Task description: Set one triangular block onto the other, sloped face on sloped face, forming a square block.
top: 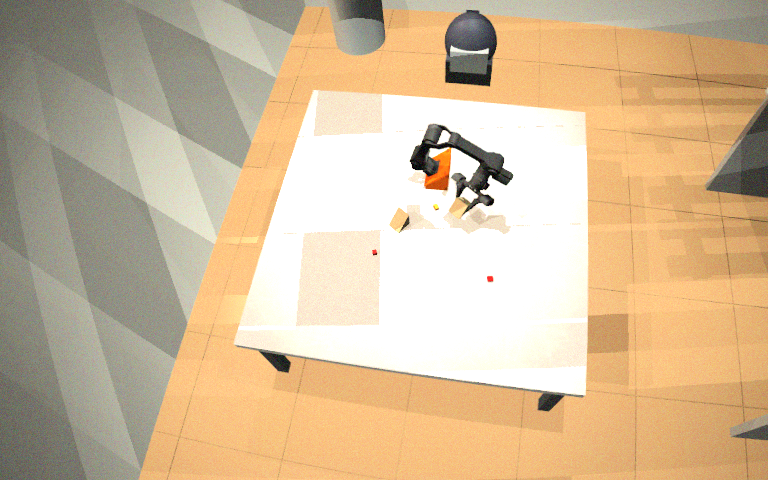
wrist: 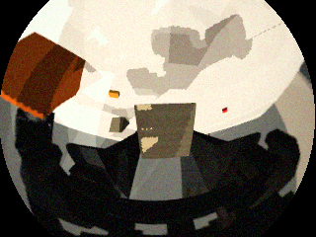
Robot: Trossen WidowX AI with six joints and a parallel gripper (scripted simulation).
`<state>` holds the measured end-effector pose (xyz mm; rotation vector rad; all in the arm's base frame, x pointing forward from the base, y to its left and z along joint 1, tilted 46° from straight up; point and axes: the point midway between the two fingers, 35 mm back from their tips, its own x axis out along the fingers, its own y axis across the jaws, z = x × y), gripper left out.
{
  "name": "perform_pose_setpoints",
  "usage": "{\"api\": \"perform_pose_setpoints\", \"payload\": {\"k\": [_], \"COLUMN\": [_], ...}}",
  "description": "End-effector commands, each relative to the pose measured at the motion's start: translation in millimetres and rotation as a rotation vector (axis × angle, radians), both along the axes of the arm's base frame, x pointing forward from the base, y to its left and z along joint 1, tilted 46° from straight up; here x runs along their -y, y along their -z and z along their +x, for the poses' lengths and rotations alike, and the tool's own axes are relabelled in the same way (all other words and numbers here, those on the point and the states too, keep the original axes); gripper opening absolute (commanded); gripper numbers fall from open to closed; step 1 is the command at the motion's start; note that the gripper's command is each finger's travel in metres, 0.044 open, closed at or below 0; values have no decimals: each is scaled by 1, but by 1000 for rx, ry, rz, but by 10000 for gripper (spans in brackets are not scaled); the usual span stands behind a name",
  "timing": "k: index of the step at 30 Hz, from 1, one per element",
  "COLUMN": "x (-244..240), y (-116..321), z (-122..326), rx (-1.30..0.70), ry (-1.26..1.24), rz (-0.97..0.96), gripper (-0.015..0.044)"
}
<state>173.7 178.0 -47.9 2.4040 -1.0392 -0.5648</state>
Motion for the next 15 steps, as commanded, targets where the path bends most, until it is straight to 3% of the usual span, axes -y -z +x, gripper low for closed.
{"api": "perform_pose_setpoints", "payload": {"k": [1,15], "x": [-4,8], "y": [-3,-7], "z": [0,6], "rx": [5,-207], "ry": [1,245], "rz": [15,147], "gripper": [0,0]}}
